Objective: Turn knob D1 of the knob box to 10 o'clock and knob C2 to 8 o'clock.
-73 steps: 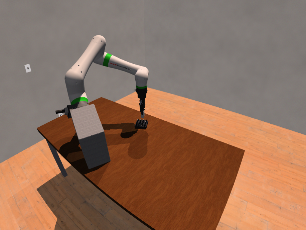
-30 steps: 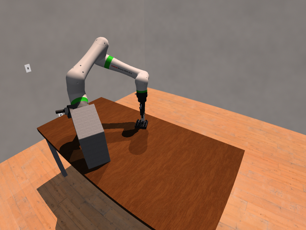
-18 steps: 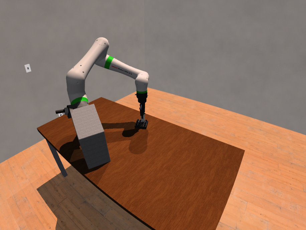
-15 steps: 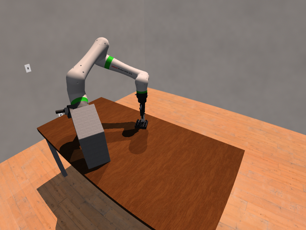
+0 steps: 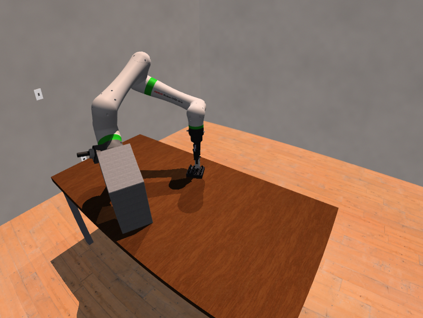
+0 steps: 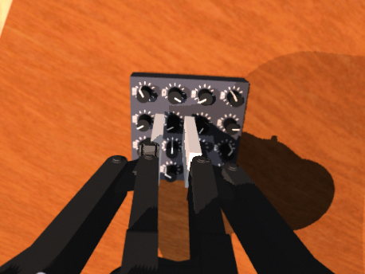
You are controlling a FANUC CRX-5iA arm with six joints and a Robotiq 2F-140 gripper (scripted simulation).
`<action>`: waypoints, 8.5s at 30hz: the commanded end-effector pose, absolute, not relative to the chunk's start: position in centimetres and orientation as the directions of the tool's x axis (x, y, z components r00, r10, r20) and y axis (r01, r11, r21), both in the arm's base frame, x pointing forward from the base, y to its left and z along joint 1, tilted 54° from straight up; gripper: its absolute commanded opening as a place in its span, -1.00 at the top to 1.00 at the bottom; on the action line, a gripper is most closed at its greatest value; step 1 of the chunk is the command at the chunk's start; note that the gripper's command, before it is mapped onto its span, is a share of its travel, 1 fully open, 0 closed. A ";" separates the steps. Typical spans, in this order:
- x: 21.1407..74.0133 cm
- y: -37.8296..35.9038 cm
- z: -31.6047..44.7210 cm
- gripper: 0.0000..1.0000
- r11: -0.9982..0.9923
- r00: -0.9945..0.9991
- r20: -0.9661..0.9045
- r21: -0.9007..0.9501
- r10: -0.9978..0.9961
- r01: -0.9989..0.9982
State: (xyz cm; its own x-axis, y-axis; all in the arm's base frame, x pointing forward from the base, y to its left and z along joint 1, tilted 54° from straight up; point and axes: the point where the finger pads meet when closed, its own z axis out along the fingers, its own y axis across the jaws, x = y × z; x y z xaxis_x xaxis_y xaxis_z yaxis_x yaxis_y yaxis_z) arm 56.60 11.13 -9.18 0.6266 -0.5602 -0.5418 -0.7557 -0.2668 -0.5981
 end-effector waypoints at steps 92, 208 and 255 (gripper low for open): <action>56.9 12.2 -10.0 0.90 -0.267 0.626 -0.542 -0.598 -0.561 -0.756; 56.9 12.2 -10.0 0.90 -0.610 0.889 0.443 -0.674 0.117 0.417; 56.9 12.2 -10.0 0.90 -0.535 0.698 0.643 -0.487 0.315 0.690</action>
